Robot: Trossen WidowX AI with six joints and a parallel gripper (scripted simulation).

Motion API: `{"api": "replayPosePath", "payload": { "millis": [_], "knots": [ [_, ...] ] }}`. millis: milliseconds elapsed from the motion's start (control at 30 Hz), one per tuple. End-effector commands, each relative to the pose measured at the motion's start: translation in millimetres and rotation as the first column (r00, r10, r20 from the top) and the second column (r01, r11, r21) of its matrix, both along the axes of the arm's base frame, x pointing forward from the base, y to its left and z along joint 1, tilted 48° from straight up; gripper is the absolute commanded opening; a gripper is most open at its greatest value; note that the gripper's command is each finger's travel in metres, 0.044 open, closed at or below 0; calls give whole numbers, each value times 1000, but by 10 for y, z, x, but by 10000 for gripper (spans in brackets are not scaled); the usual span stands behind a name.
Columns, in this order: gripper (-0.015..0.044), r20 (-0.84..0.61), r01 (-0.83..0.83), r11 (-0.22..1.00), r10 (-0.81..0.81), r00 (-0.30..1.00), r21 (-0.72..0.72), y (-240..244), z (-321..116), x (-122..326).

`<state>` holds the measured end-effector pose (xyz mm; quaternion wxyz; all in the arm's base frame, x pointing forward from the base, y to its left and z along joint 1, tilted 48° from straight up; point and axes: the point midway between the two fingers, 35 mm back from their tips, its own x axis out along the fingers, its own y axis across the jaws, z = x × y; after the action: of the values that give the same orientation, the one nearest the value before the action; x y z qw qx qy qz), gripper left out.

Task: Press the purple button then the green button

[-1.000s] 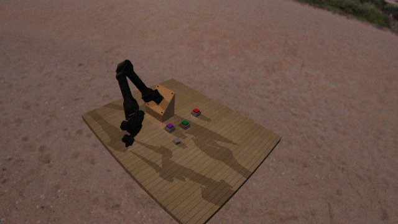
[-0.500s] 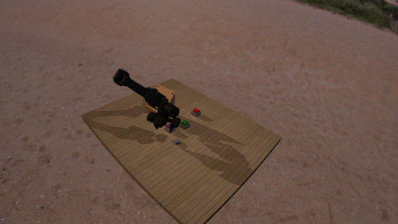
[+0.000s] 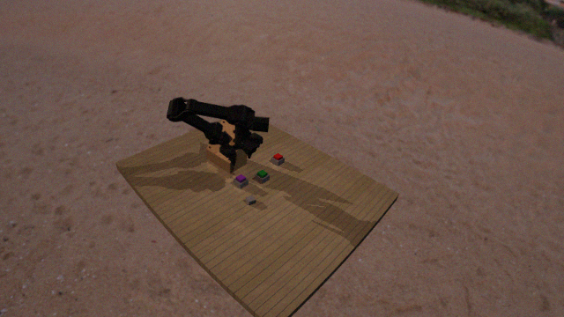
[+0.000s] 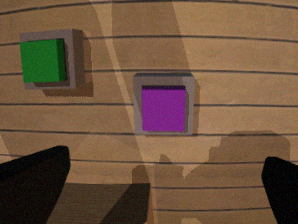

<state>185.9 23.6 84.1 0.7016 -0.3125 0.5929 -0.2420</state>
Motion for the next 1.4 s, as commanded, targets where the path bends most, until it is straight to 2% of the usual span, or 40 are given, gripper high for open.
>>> {"api": "replayPosePath", "payload": {
  "millis": [0,100,333,567,600,1367],
  "knots": [
    [400,-37,-28,999,27,999,-17,24,-2,-27],
    [400,-37,-28,999,27,999,-17,24,-2,-27],
    [216,-36,-28,999,27,999,-18,-408,-402,81],
    [32,-35,-28,999,27,999,-19,-424,-413,82],
    [20,-35,-28,999,27,999,-19,-424,-413,82],
    [20,-35,-28,999,28,999,-18,-563,-550,122]
  ]
}}
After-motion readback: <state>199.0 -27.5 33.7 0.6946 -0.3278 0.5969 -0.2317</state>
